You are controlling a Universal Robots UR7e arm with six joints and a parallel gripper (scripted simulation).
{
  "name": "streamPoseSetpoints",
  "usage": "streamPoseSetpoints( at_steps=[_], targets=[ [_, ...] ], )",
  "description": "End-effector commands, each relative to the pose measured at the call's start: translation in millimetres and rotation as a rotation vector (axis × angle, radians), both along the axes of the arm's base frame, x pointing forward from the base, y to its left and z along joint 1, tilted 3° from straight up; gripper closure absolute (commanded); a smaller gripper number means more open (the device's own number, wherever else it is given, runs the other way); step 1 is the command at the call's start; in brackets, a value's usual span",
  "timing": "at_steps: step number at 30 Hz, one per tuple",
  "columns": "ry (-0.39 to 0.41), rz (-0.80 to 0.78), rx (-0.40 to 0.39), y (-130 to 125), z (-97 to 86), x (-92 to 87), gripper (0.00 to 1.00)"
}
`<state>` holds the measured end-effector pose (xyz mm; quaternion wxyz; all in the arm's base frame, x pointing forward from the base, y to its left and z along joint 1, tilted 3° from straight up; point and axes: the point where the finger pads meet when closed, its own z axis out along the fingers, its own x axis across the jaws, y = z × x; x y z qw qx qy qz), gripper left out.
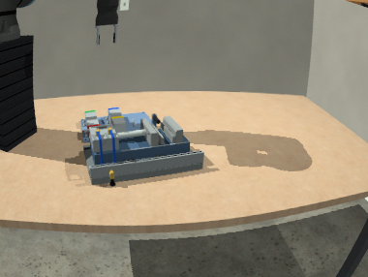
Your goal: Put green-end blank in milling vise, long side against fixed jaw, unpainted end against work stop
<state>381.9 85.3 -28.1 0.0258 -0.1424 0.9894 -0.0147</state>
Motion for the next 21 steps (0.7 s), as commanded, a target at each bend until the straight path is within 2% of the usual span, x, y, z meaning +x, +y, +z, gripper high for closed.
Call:
streamPoseSetpoints(
  at_steps=[1, 21],
  targets=[
    [-0.001, 0.000, 0.000, -0.5, 0.6, -0.3, 0.00],
    [-0.001, 0.000, 0.000, -1.9, 1.4, -2.4, 0.00]
  ],
)
